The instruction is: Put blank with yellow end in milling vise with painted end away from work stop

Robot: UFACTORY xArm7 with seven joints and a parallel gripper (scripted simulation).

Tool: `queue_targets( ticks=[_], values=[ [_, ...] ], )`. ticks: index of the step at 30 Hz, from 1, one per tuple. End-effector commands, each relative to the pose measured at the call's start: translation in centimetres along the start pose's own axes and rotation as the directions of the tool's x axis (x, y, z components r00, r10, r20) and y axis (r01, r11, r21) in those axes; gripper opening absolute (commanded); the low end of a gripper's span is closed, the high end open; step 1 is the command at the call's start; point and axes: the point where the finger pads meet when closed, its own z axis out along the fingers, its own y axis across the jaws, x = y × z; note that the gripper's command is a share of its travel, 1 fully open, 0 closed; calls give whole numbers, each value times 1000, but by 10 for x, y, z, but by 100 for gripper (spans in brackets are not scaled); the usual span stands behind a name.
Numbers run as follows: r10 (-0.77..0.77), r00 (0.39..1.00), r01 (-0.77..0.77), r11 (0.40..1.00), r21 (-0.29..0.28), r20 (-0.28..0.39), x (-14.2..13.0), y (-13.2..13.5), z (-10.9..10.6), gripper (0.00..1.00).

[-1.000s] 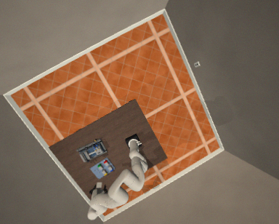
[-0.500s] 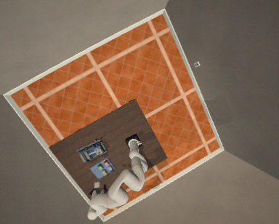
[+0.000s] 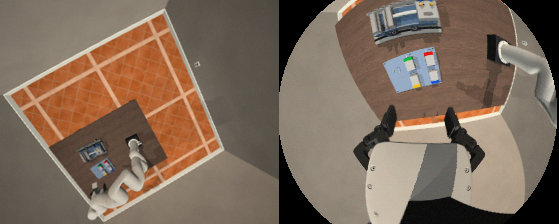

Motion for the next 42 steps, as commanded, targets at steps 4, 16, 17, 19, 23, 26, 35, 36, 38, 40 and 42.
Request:
queue_targets(
  ticks=[4, 16, 17, 19, 23, 26, 35, 36, 38, 40, 42],
  values=[
    [-174, 985, 174, 985, 3, 4, -1, -1, -2, 100],
    [-226, 974, 226, 974, 4, 3, -1, -1, -2, 100],
    [-237, 972, 237, 972, 4, 4, -1, -1, -2, 100],
    [-258, 966, 258, 966, 3, 4, -1, -1, -2, 100],
    [-290, 957, 290, 957, 3, 5, -1, -1, -2, 100],
    [-290, 957, 290, 957, 3, 5, -1, -1, -2, 100],
    [-284, 959, 284, 959, 3, 5, -1, -1, -2, 69],
    [-284, 959, 284, 959, 3, 5, -1, -1, -2, 69],
    [-284, 959, 284, 959, 3, 5, -1, -1, -2, 69],
    [-284, 959, 284, 959, 3, 5, -1, -1, -2, 69],
    [-284, 959, 284, 959, 3, 5, -1, -1, -2, 69]
  ],
)
